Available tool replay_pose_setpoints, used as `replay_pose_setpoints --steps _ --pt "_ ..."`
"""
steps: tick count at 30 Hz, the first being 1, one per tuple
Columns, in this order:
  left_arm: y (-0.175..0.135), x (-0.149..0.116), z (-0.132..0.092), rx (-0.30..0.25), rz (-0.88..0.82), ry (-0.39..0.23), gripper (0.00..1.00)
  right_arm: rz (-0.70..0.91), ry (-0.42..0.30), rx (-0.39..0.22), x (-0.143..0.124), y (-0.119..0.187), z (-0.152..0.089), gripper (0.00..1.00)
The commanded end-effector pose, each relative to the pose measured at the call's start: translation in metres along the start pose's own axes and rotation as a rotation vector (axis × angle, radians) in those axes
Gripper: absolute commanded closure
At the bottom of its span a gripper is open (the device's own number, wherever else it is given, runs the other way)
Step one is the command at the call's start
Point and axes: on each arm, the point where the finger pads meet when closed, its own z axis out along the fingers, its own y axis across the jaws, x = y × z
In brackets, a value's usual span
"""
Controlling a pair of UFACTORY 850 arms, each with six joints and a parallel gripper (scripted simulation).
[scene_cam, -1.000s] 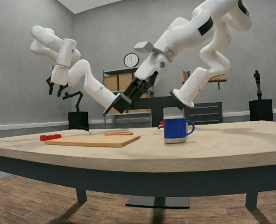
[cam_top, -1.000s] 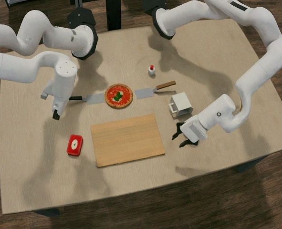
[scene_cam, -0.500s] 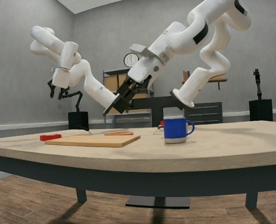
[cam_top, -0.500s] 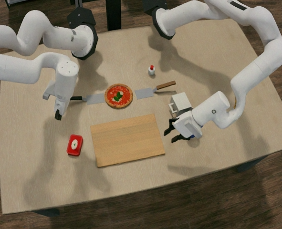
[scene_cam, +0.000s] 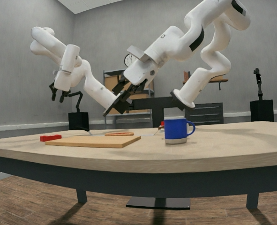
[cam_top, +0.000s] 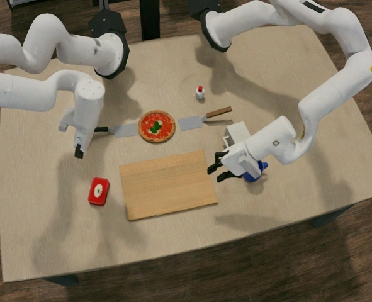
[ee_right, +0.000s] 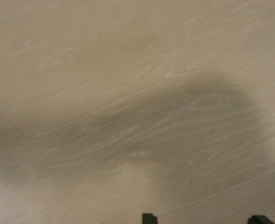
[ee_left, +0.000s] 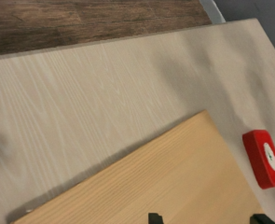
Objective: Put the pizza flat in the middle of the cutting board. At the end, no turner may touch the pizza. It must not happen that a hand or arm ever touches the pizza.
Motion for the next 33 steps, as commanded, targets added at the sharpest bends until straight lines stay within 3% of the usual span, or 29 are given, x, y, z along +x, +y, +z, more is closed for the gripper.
replay_pose_setpoints --steps 1,7,10,12,16,33 --pt "0.012 -0.003 0.004 -0.02 -0.067 0.009 0.48 -0.009 -0.006 0.005 -0.002 0.004 0.004 0.48" --pt "0.014 -0.003 0.004 -0.022 -0.082 0.012 0.48 -0.009 -0.007 0.006 -0.002 0.004 0.004 0.48" --pt "0.028 -0.01 0.01 -0.038 -0.173 0.019 0.48 -0.023 -0.014 0.011 -0.004 0.009 0.01 0.48" --pt "0.021 -0.006 0.007 -0.03 -0.123 0.017 0.48 -0.017 -0.011 0.008 -0.003 0.007 0.007 0.48" --pt "0.032 -0.012 0.012 -0.042 -0.201 0.022 0.48 -0.028 -0.018 0.012 -0.005 0.012 0.012 0.48" --pt "0.034 -0.012 0.012 -0.043 -0.219 0.026 0.48 -0.031 -0.02 0.013 -0.006 0.013 0.013 0.48"
